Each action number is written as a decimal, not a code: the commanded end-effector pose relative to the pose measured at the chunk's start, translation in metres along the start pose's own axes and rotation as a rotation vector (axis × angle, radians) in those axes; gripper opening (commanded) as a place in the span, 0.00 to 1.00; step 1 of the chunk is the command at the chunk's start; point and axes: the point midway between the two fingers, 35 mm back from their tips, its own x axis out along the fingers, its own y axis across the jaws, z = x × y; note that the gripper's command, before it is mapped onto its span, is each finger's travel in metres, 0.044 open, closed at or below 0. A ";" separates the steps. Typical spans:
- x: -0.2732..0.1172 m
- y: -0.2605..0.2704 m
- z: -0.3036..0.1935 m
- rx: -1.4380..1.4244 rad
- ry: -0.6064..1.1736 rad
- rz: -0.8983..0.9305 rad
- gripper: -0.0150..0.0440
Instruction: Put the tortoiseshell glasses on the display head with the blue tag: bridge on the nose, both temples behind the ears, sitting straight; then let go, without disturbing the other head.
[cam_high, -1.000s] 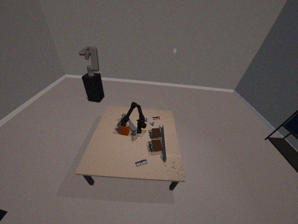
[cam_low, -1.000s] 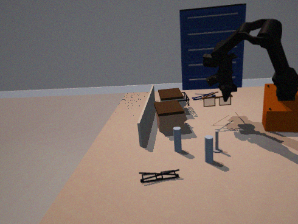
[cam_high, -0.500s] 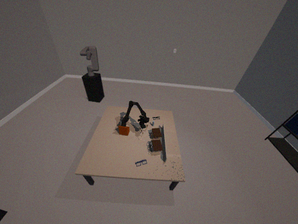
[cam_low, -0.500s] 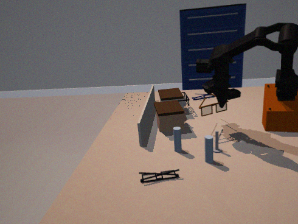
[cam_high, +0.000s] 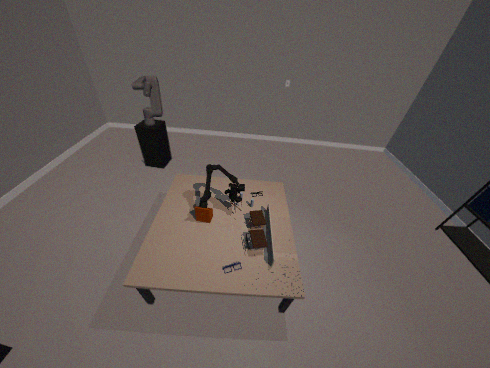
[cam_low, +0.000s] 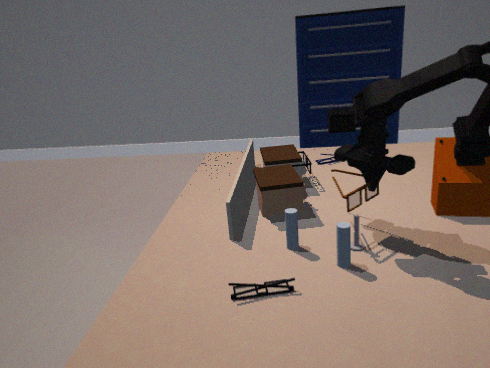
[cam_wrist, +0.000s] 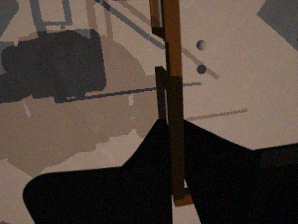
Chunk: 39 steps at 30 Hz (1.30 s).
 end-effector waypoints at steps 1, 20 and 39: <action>-0.005 0.026 0.018 -0.121 -0.024 0.005 0.25; 0.005 0.047 0.029 -0.214 -0.037 0.017 0.25; 0.053 0.051 0.028 -0.213 -0.041 0.019 0.25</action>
